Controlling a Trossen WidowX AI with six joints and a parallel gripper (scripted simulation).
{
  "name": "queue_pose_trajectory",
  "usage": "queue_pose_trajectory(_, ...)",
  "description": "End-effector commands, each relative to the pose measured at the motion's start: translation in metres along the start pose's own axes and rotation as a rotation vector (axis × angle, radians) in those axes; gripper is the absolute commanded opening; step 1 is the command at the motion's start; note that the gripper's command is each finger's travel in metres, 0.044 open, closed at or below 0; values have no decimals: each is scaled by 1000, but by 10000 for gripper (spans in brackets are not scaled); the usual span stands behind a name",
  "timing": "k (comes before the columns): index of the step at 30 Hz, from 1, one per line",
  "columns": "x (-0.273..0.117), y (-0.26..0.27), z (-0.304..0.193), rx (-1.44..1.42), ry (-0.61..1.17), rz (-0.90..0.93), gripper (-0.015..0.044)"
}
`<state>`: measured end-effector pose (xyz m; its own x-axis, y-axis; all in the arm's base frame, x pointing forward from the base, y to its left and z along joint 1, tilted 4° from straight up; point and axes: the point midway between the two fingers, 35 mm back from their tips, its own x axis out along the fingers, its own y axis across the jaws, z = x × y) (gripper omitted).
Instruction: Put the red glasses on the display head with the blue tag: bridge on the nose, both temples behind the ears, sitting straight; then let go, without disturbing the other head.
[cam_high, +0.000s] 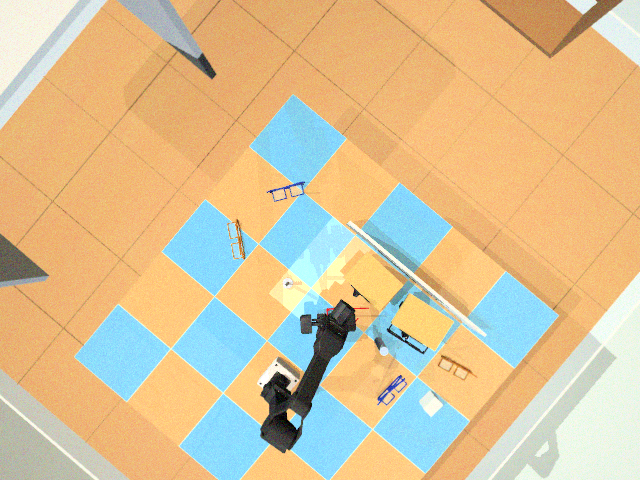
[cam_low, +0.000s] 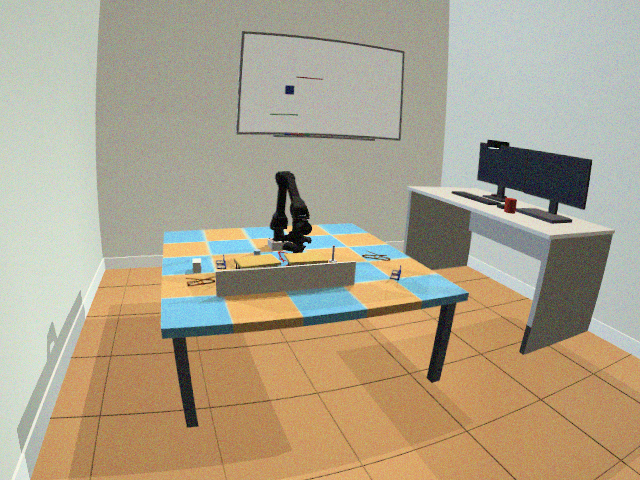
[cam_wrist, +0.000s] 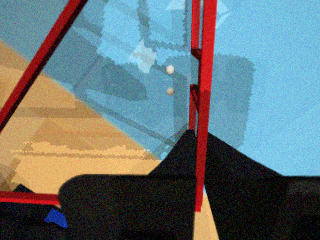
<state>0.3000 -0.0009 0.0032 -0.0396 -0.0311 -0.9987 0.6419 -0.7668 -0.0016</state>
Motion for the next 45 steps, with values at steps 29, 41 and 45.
queue_pose_trajectory(29,-101,-17,-34,-86,16,3,0)
queue_pose_trajectory(41,-105,-70,-87,-238,23,0,0)
queue_pose_trajectory(45,-105,-91,-102,-289,25,-2,0)
